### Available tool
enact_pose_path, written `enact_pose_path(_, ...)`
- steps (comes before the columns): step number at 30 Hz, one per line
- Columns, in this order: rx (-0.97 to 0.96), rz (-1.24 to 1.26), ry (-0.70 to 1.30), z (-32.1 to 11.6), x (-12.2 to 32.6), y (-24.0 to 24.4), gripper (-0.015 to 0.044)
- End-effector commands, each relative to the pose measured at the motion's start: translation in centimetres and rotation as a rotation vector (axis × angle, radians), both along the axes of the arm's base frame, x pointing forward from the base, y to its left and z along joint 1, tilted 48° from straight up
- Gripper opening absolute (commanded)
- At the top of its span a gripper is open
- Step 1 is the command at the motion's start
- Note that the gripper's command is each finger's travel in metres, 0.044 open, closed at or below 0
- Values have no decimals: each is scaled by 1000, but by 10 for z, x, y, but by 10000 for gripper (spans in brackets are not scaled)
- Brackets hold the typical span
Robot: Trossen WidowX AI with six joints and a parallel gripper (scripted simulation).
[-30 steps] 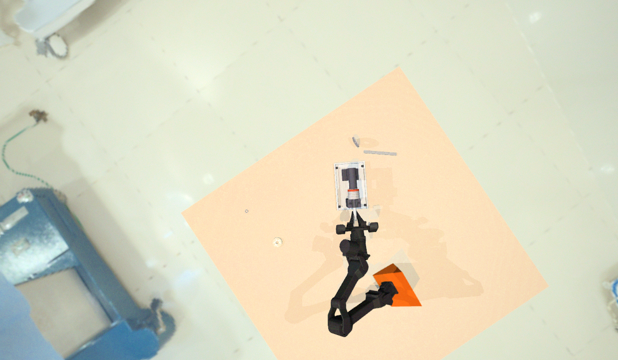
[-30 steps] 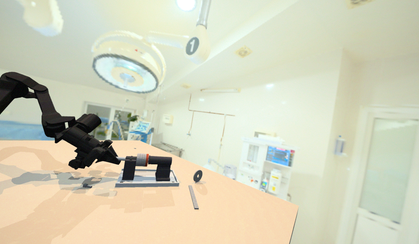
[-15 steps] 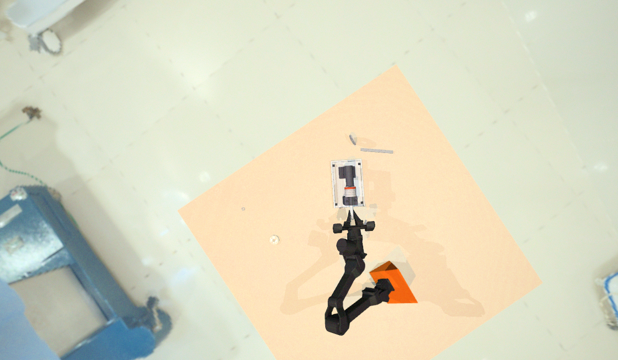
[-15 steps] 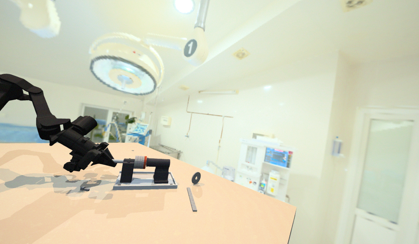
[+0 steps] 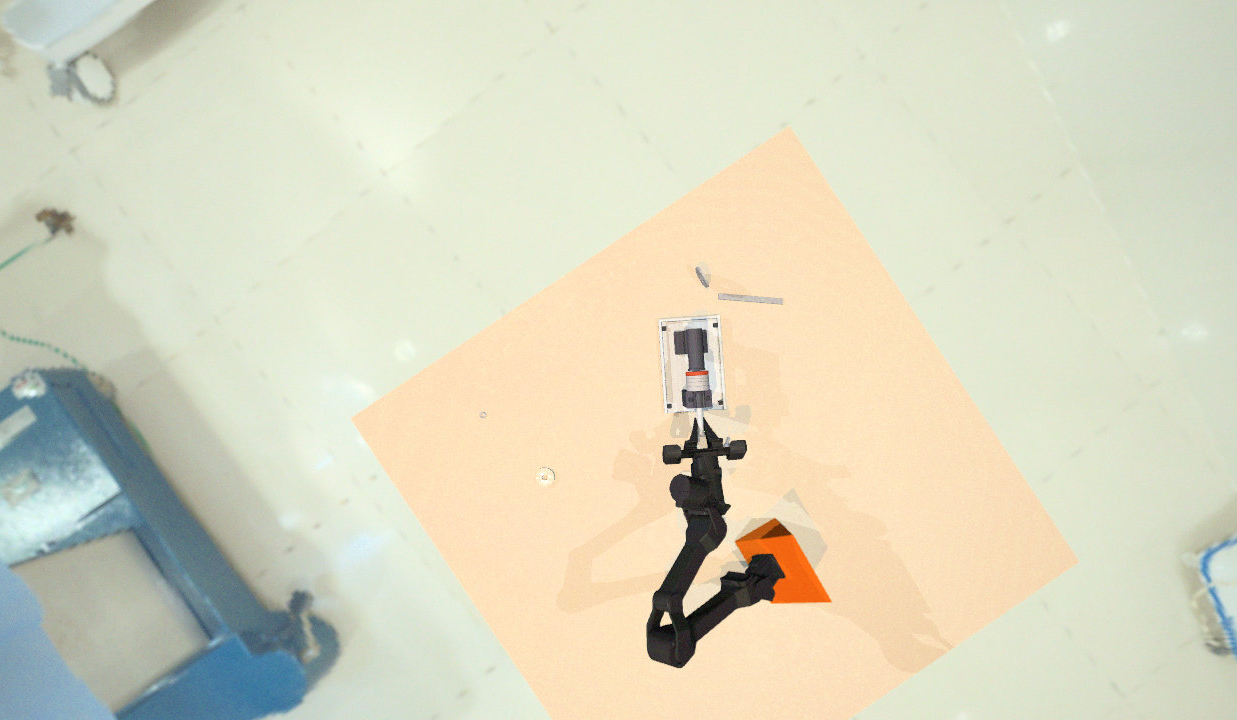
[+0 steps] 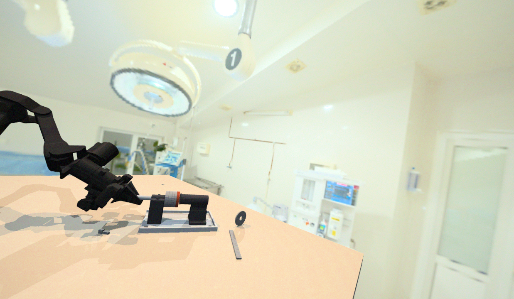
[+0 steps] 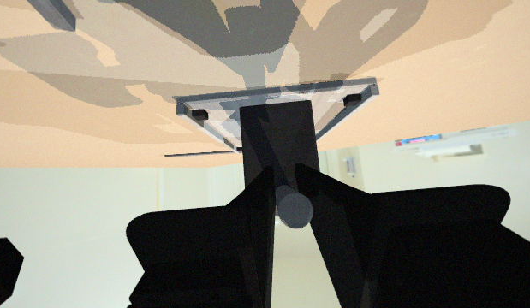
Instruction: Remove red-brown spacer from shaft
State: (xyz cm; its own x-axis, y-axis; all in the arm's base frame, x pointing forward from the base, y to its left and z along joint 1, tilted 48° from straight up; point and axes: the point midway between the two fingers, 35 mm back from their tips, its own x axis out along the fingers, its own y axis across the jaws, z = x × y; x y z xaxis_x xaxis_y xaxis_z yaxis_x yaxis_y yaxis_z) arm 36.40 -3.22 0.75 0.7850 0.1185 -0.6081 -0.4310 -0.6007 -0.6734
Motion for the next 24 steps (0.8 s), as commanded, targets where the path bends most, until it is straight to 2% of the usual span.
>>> enact_pose_path(1,4,0,0,0,-1,1,0)
enact_pose_path(24,4,0,0,1,-2,1,0)
